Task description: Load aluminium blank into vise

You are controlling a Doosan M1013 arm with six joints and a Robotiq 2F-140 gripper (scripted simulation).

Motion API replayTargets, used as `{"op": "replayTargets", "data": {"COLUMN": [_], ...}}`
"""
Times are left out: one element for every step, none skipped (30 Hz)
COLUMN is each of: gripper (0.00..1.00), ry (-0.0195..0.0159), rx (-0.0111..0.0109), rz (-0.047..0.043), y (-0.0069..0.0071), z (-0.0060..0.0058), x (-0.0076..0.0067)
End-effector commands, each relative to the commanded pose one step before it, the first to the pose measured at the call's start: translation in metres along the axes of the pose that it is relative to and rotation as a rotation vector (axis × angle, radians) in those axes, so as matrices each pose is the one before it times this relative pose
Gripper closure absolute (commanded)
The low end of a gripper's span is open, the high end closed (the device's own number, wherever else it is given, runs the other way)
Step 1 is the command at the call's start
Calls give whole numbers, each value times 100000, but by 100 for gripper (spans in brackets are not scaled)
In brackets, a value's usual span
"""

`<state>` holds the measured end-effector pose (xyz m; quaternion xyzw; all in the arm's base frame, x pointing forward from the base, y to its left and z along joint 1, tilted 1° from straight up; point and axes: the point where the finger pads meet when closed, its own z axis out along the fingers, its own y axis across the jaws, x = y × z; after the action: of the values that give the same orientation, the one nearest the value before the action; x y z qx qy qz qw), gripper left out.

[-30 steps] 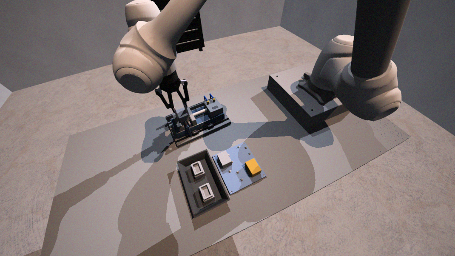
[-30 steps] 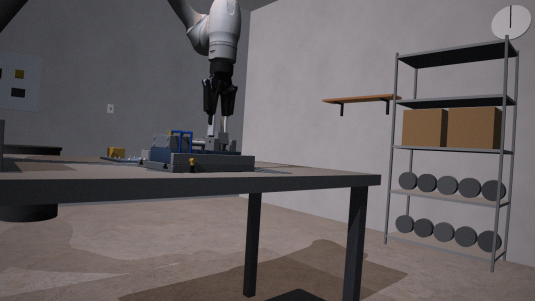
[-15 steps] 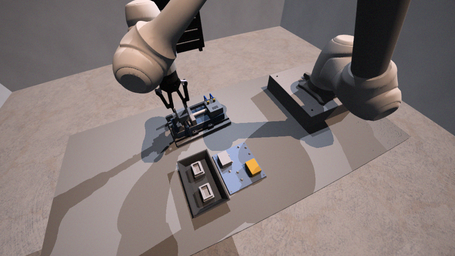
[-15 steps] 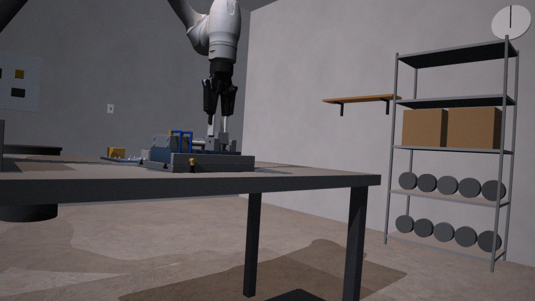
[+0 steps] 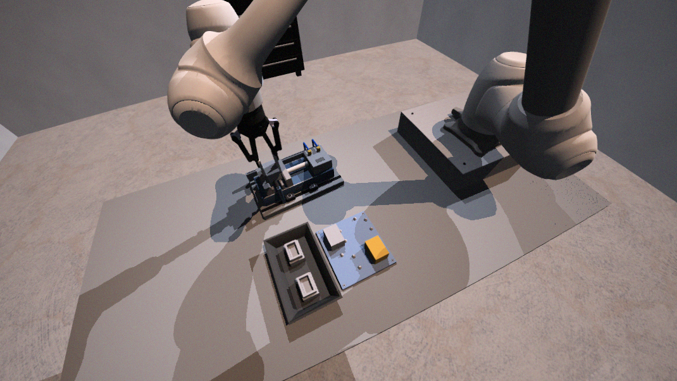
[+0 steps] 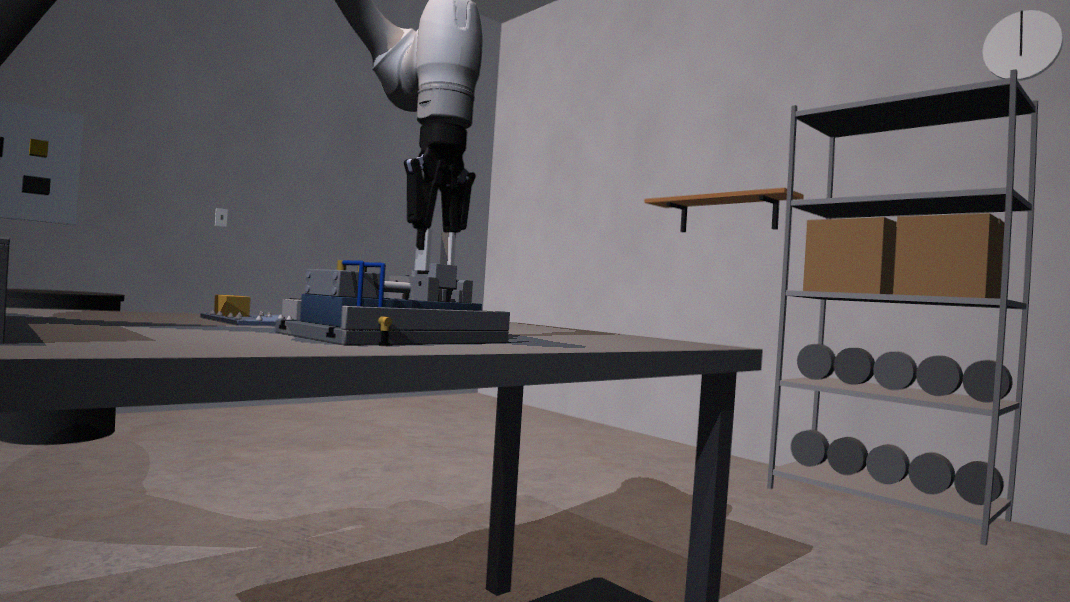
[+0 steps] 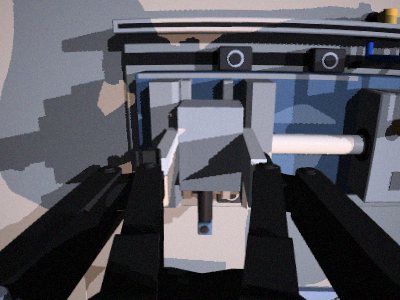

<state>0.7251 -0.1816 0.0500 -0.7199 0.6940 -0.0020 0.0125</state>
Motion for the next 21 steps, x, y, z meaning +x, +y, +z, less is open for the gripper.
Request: {"op": "replayTargets", "data": {"gripper": [100,100,100,100,100,100,100,100,100,100,100,100,100,100,100,100,100,100,100,100,100], "ry": [-13,0,0,0,0,0,0,0,0,0,0,0,0,0,0,0,0,0,0,0,0], "rx": [21,0,0,0,0,0,0,0,0,0,0,0,0,0,0,0,0,0,0,0,0], "rz": [-2,0,0,0,0,0,0,0,0,0,0,0,0,0,0,0,0,0,0,0,0], "y": [-2,-1,-2,-2,-3,-3,-4,-5,-5,-6,-6,-7,-7,-8,-8,-8,0,0,-8,-9,-9], "z": [-17,0,0,0,0,0,0,0,0,0,0,0,0,0,0,0,0,0,0,0,0], "x": [-3,-3,-4,-6,-7,-9,-10,-12,-14,-15,-16,-18,-19,-20,-21,-22,0,0,-23,-23,-23]}}
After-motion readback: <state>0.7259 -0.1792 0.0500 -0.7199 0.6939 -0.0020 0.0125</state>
